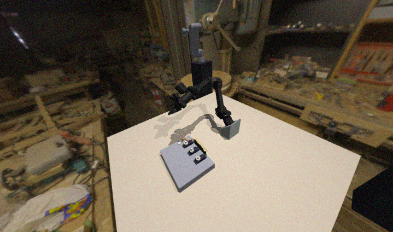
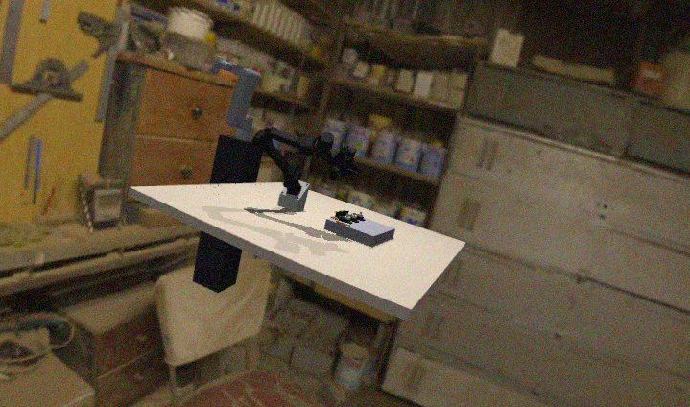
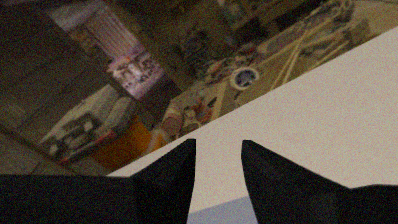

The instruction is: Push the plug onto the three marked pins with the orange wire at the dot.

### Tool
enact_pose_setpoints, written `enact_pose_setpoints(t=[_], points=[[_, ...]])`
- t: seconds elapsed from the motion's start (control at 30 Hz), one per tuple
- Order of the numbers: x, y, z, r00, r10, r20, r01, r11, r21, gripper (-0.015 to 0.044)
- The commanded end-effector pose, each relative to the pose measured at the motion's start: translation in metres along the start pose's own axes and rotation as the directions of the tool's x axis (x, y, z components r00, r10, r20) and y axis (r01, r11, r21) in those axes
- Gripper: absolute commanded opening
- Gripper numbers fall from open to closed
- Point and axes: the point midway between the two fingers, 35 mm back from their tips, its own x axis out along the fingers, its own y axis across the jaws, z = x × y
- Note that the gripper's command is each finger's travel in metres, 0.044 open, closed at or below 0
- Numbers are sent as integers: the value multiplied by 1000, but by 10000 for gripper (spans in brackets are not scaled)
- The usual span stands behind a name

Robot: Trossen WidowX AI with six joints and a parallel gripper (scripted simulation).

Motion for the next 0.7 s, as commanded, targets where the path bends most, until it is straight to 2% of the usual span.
enact_pose_setpoints(t=[0.0,0.33,0.67], points=[[14,-5,-14,993,-44,-106,38,998,-56,115],[39,-19,-51,921,-154,-358,79,973,-216,115],[53,-34,-86,780,-272,-564,40,921,-389,115]])
